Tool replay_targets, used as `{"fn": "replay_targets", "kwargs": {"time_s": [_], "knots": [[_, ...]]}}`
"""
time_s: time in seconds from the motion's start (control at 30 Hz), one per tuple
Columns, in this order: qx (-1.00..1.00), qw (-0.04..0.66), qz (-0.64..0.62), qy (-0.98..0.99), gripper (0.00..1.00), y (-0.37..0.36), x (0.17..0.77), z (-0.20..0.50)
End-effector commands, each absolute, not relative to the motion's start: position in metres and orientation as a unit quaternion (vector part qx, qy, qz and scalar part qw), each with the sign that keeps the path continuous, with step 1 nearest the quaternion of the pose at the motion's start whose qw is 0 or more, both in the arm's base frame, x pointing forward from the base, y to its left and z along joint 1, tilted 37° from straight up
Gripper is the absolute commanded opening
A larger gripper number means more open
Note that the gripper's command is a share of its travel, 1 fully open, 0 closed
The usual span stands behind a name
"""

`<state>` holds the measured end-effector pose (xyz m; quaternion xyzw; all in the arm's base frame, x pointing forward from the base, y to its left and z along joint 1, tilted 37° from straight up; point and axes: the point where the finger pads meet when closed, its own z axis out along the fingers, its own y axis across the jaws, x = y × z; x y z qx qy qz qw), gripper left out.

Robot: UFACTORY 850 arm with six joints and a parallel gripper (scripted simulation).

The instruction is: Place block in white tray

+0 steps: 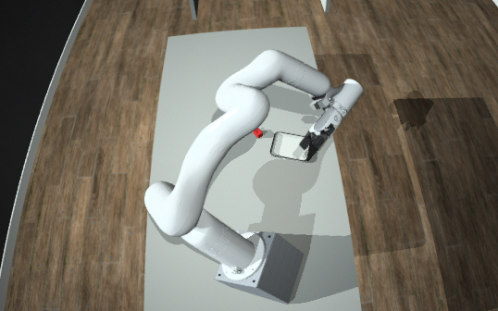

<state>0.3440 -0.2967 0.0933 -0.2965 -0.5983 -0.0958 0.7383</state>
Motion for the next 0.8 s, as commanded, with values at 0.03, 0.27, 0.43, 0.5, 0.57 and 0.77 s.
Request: {"fn": "replay_targets", "kwargs": {"time_s": [0.03, 0.27, 0.43, 0.5, 0.57, 0.77], "knots": [[-0.297, 0.738, -0.096, -0.599, 1.00, -0.297, 0.344, 0.094], [-0.297, 0.738, -0.096, -0.599, 1.00, -0.297, 0.344, 0.094], [-0.297, 0.738, -0.096, -0.599, 1.00, -0.297, 0.344, 0.094], [-0.297, 0.738, -0.096, -0.599, 1.00, -0.297, 0.344, 0.094], [-0.297, 0.738, -0.096, -0.599, 0.63, -0.297, 0.344, 0.094], [-0.338, 0.701, -0.100, -0.620, 0.63, -0.264, 0.363, 0.083]]}}
